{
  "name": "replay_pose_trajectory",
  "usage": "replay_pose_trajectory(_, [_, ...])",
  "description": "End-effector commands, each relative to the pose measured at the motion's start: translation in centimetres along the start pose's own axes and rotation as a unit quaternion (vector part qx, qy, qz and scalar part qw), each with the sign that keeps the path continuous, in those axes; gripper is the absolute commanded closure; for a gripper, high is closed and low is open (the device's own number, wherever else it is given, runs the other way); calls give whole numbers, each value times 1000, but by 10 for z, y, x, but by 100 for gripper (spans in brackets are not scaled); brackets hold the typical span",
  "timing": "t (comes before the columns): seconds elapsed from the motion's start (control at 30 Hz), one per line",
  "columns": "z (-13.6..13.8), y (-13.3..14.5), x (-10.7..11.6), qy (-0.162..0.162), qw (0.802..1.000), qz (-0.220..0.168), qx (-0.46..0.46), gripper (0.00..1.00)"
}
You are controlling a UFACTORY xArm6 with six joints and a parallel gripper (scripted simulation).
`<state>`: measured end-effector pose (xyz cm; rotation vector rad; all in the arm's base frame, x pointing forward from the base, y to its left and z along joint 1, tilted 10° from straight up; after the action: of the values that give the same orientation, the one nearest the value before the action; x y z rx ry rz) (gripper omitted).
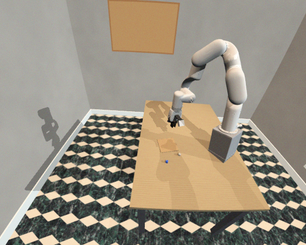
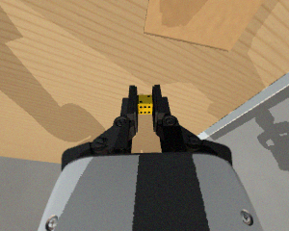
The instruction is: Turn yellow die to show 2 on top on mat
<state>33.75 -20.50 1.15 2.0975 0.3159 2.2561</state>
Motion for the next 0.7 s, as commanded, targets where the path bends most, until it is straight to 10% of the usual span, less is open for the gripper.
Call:
replay_pose_trajectory(0.0, [2,2,2,-3,1000,9,1,89])
replay_pose_trajectory(0.67, [62,-80,0,-6,982,9,-187,89])
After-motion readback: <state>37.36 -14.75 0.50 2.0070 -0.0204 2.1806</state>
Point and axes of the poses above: the point where the finger pads meet when closed, its own x axis back along the fingers, its own z axis across the jaws, y = z × x, the point moved 5 cm from there along x, back along the fingers, and after that the axes turned 8 degrees about -x, right-handed, at the moved point
